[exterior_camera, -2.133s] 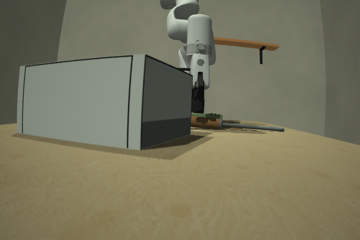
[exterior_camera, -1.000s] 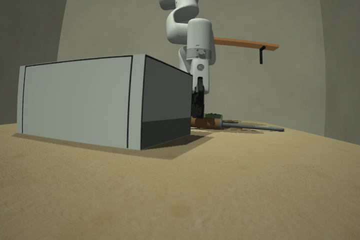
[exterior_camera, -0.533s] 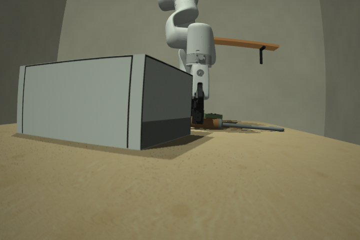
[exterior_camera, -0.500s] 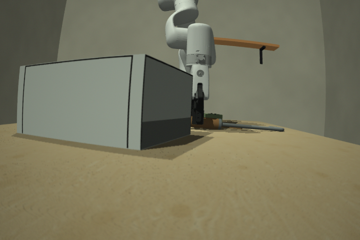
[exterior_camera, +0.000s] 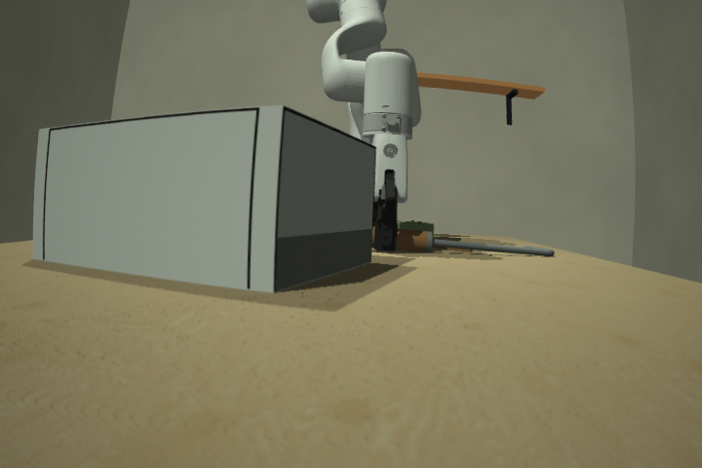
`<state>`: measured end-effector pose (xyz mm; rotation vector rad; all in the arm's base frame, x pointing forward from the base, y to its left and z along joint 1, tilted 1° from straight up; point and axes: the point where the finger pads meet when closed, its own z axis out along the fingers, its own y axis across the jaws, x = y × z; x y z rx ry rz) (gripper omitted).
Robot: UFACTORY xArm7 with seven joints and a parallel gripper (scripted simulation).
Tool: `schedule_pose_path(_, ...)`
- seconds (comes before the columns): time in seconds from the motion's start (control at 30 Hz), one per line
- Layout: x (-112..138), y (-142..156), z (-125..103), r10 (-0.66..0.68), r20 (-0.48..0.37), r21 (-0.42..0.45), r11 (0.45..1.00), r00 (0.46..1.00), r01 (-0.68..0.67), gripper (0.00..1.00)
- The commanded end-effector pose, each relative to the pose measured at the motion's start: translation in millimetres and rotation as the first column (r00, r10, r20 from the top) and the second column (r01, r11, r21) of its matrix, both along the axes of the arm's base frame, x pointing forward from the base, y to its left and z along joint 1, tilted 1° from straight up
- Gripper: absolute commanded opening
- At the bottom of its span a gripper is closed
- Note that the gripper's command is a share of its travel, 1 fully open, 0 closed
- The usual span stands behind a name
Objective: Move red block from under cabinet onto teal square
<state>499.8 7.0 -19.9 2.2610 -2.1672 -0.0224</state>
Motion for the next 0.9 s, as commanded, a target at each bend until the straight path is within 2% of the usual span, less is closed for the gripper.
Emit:
schedule_pose_path(0.0, 1.8, 0.0, -0.1, 0.000, 0.005, 0.000, 1.000, 1.000, 0.000, 0.59)
schedule_pose_path(0.53, 1.8, 0.0, -0.3, 0.000, 0.005, 0.000, 1.000, 1.000, 0.000, 0.59)
schedule_pose_path(0.57, 1.8, 0.0, -0.3, 0.000, 0.005, 0.000, 1.000, 1.000, 0.000, 0.00)
schedule_pose_path(0.87, 1.8, 0.0, -0.3, 0.000, 0.005, 0.000, 1.000, 1.000, 0.000, 0.00)
